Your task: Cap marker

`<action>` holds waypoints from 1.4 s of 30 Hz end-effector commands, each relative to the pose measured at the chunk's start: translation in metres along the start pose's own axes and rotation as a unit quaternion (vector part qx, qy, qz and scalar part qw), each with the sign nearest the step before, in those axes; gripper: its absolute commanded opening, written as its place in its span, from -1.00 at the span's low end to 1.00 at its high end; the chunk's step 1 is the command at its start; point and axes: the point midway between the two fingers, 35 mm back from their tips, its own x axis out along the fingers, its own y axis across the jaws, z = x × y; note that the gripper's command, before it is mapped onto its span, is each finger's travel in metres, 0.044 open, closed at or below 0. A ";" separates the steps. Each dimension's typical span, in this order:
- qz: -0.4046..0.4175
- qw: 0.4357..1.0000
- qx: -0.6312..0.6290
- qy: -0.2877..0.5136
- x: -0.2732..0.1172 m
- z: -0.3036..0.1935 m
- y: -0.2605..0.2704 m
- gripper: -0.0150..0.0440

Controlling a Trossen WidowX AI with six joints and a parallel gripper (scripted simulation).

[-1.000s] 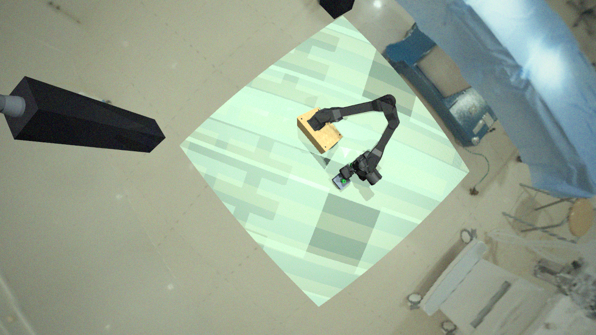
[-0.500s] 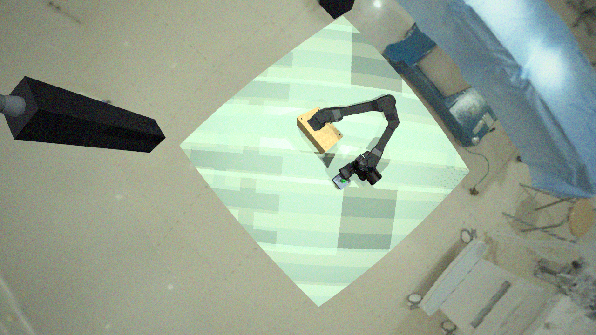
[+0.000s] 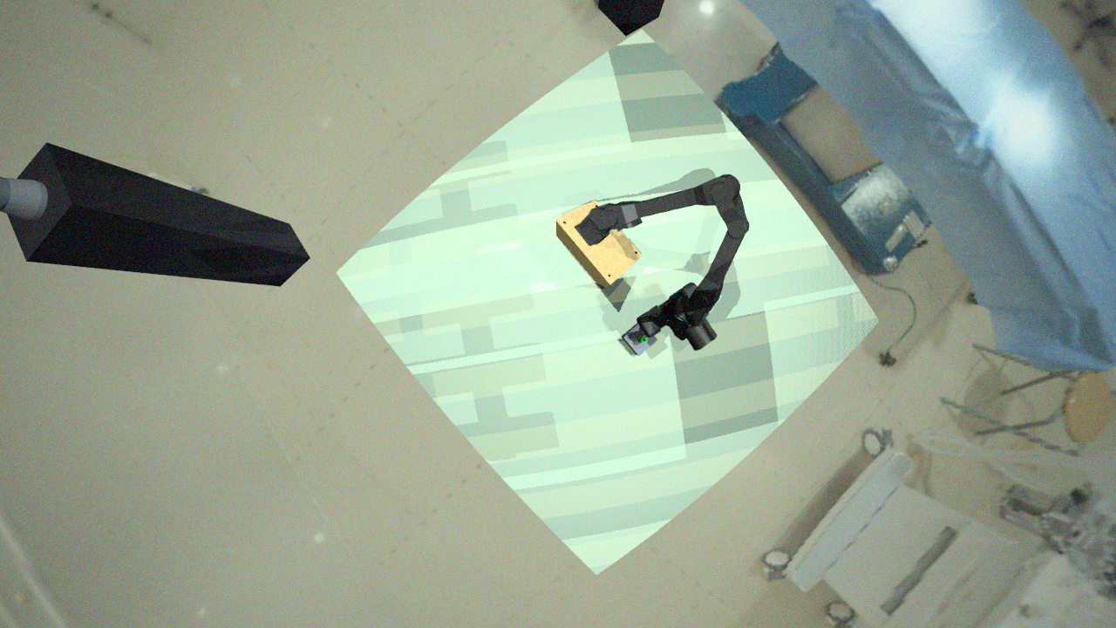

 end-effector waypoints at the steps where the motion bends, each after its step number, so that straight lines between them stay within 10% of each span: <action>1: -0.001 1.000 -0.002 -0.001 -0.013 0.001 0.000 -0.49; 42: -0.005 1.000 -0.003 -0.003 -0.094 0.034 -0.095 -0.49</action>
